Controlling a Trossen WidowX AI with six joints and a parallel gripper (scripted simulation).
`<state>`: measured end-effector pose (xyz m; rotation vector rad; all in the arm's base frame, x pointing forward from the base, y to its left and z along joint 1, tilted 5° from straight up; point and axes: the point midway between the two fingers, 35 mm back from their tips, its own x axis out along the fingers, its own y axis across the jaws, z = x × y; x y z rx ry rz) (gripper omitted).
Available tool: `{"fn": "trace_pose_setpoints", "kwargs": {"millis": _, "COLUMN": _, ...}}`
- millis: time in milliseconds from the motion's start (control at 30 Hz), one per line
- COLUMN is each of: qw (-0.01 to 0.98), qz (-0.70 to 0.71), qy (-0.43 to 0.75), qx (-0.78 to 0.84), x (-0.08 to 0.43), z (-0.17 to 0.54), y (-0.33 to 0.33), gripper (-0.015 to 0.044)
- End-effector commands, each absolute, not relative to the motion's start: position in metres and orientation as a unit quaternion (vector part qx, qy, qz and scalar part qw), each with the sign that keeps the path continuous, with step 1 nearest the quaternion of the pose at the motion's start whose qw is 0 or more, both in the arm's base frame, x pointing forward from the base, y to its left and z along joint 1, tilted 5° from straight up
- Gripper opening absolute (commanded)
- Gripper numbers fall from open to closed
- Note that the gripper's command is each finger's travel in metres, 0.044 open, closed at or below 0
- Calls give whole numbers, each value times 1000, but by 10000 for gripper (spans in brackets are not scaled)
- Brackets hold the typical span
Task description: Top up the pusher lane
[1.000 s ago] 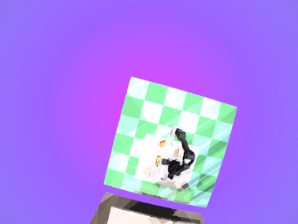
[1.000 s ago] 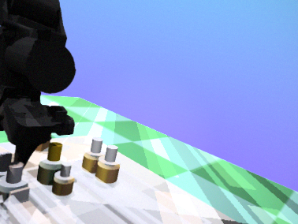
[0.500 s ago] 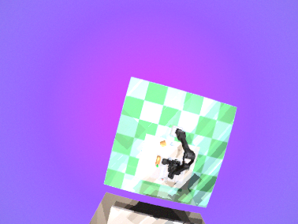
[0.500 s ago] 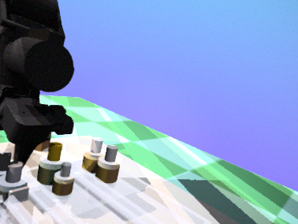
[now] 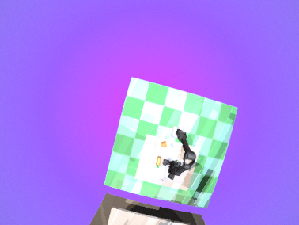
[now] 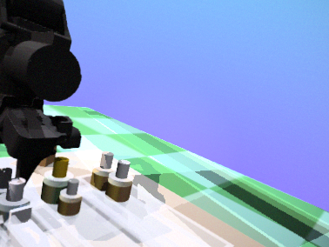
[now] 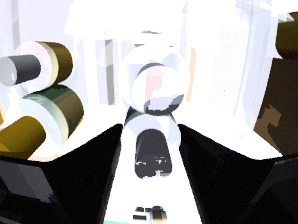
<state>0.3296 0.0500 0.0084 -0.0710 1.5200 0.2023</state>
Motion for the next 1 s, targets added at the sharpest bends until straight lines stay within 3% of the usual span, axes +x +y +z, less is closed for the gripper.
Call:
{"fn": "trace_pose_setpoints", "kwargs": {"millis": 0, "qw": 720, "qz": 90, "qy": 687, "qx": -30, "x": 330, "z": 9, "y": 50, "gripper": 278}}
{"fn": "trace_pose_setpoints", "kwargs": {"millis": 667, "qw": 720, "qz": 90, "qy": 687, "qx": -30, "x": 328, "z": 28, "y": 48, "gripper": 278}}
{"fn": "trace_pose_setpoints", "kwargs": {"millis": 967, "qw": 720, "qz": 89, "qy": 688, "qx": -30, "x": 304, "z": 29, "y": 44, "gripper": 278}}
